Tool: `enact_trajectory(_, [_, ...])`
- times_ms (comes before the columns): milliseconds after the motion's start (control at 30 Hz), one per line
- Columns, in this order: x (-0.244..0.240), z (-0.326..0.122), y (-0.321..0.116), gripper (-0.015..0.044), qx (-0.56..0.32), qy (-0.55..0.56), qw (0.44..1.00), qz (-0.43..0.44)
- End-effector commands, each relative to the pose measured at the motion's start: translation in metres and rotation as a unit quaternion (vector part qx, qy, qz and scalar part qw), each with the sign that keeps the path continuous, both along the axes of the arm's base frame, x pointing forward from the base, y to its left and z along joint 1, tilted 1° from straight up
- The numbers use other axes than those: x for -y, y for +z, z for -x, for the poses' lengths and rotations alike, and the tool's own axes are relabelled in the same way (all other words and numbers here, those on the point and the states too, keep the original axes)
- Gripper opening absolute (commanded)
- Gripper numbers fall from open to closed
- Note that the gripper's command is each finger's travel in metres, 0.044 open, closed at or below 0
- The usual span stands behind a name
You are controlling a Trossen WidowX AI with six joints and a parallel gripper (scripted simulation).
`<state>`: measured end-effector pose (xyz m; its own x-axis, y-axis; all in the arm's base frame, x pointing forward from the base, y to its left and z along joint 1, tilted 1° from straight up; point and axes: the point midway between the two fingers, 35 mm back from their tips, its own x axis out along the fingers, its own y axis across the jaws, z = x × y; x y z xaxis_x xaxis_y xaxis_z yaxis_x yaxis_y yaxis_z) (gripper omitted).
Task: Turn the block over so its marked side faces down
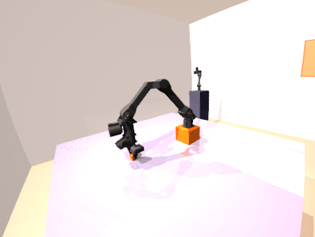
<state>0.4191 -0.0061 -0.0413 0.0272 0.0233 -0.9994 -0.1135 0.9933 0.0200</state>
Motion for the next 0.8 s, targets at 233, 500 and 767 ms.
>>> enact_trajectory(233, [0.0, 0.001, -0.001, 0.0098, -0.001, -0.002, 1.0, 0.001])
enact_trajectory(500, [0.0, 0.001, -0.001, 0.0045, -0.001, -0.002, 1.0, 0.001])
enact_trajectory(767, [0.001, 0.001, 0.029, 0.0, -0.001, -0.002, 1.0, 0.001])
